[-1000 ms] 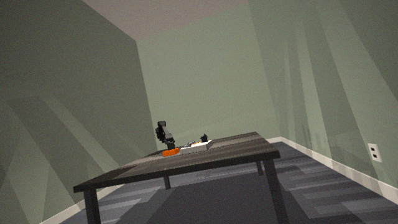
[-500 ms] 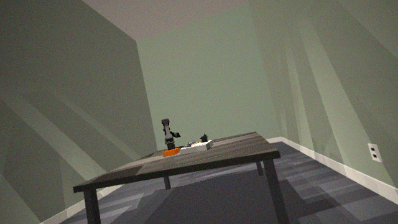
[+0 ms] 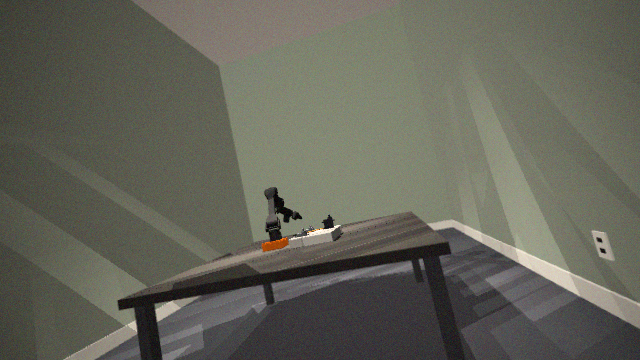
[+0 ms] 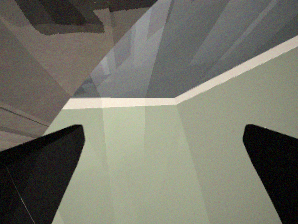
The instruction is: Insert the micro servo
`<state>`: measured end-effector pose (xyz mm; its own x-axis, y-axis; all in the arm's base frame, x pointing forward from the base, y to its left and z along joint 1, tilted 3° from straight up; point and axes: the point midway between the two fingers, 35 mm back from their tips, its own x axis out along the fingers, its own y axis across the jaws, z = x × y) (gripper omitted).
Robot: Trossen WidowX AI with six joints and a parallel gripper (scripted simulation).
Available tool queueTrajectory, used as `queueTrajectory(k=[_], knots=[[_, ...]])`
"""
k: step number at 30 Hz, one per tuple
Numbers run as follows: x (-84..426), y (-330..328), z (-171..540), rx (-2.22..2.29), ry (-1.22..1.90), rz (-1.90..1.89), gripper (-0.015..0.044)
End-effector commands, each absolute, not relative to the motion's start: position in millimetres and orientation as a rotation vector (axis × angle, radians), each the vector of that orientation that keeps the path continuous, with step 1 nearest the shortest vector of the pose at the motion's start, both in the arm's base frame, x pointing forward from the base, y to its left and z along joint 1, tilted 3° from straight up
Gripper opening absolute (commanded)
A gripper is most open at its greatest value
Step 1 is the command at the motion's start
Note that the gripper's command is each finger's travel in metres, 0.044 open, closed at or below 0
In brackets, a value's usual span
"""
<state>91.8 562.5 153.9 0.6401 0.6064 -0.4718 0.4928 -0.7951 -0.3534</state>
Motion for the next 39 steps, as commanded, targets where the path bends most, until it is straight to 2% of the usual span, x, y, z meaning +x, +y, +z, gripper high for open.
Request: queueTrajectory(k=[1,23,39], knots=[[115,552,154,-2.640,-0.822,0.907,0.0440],[242,475,142,-2.357,-0.269,1.067,0.0440],[312,398,134,-2.070,0.144,1.082,0.0440]])
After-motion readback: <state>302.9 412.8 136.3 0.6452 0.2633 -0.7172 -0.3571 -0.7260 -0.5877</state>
